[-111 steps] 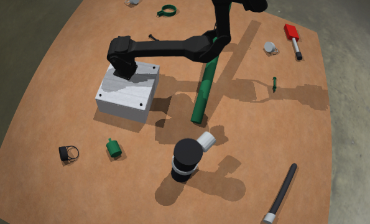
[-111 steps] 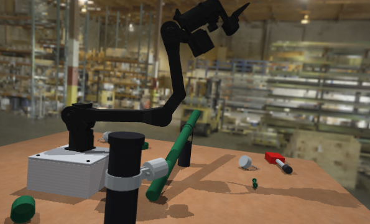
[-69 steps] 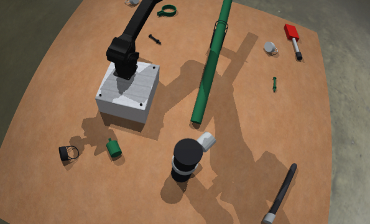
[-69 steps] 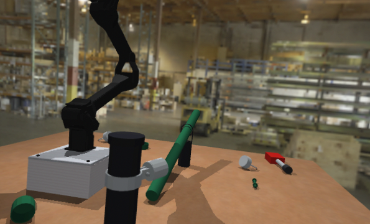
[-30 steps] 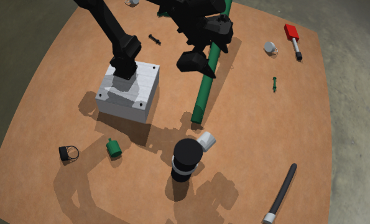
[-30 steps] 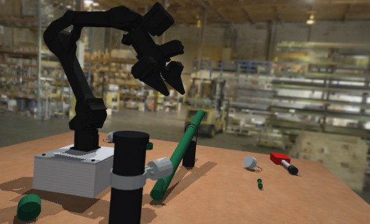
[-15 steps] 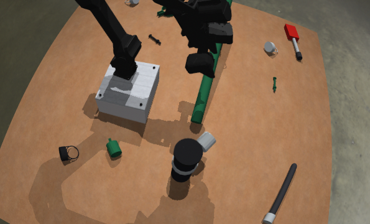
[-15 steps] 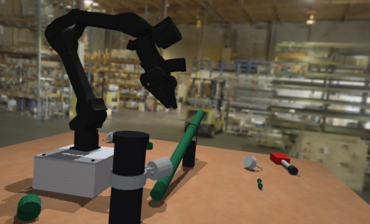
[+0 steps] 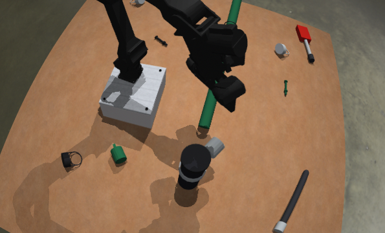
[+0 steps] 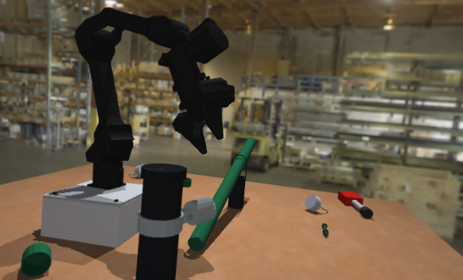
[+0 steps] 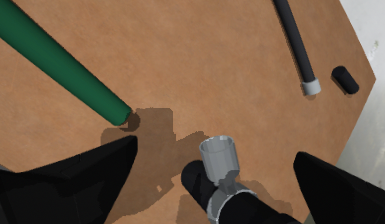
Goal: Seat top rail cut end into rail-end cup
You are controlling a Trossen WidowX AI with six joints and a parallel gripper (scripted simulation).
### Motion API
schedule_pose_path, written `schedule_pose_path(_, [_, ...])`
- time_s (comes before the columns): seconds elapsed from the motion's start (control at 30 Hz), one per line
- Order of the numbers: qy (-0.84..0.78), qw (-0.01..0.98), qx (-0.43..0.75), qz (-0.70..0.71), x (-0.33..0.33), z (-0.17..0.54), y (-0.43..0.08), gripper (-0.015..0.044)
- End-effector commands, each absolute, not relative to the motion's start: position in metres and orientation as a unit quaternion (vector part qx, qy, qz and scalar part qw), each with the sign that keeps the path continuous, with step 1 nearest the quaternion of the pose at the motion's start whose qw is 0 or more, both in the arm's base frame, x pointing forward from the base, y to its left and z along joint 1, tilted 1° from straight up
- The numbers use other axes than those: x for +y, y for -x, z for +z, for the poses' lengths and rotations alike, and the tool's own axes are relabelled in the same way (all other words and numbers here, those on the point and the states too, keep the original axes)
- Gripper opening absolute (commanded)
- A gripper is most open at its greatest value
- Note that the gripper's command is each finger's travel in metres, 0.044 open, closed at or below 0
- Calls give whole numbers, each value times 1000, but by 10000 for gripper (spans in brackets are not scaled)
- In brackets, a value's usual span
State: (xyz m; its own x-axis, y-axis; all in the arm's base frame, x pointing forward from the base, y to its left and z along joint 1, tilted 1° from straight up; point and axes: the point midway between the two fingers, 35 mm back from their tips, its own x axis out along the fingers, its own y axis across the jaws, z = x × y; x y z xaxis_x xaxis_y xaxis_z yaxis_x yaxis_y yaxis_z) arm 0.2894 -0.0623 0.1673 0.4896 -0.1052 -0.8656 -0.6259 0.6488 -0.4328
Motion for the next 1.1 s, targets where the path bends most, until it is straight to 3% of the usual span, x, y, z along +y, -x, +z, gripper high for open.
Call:
schedule_pose_path(0.0, [533,668,468,227,-119,157,-300,440])
schedule_pose_path(0.4, [533,668,468,227,-119,155,-301,440])
schedule_pose_path(0.67, [533,668,468,227,-119,97,-300,440])
schedule_pose_path(1.07, [533,668,468,227,-121,88,-305,440])
